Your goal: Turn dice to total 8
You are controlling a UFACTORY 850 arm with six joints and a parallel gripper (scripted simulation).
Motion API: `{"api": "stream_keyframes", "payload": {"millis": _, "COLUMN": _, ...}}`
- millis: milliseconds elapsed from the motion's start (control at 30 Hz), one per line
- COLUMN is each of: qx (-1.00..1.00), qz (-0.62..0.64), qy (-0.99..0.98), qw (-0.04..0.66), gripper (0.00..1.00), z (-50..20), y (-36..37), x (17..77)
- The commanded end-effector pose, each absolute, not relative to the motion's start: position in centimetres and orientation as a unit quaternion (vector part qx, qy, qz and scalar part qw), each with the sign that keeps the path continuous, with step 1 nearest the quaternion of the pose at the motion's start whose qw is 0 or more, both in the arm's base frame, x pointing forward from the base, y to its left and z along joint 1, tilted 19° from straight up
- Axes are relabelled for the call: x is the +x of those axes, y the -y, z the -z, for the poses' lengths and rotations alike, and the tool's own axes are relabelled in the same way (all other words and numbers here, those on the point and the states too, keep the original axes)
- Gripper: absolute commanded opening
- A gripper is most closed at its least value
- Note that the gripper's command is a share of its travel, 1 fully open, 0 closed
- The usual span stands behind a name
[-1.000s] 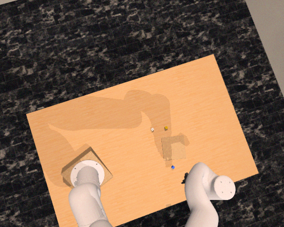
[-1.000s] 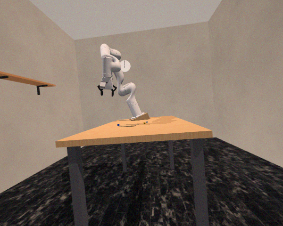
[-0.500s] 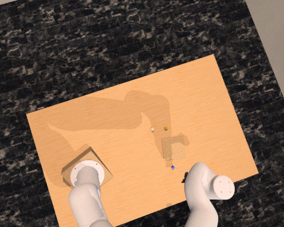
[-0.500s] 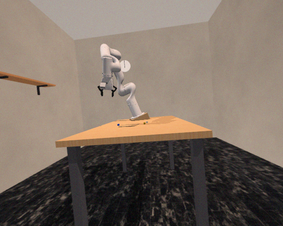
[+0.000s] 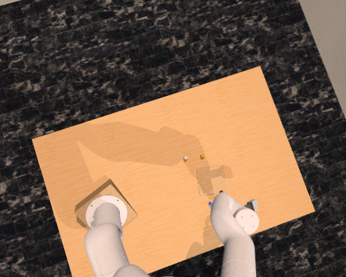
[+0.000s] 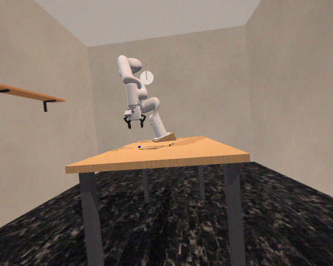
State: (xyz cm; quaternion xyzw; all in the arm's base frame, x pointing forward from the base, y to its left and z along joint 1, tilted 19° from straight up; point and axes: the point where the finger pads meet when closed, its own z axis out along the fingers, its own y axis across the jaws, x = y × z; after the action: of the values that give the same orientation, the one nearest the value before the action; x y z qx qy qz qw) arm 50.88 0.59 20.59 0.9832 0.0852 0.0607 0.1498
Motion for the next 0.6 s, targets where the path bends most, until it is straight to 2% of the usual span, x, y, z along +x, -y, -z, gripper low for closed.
{"api": "stream_keyframes", "payload": {"millis": 0, "qx": 0.983, "qz": -0.068, "qy": -0.085, "qw": 0.151, "gripper": 1.0, "z": -20.44, "y": -0.61, "x": 51.23}}
{"api": "stream_keyframes", "payload": {"millis": 567, "qx": 0.982, "qz": -0.068, "qy": -0.085, "qw": 0.151, "gripper": 1.0, "z": -19.53, "y": -0.34, "x": 51.39}}
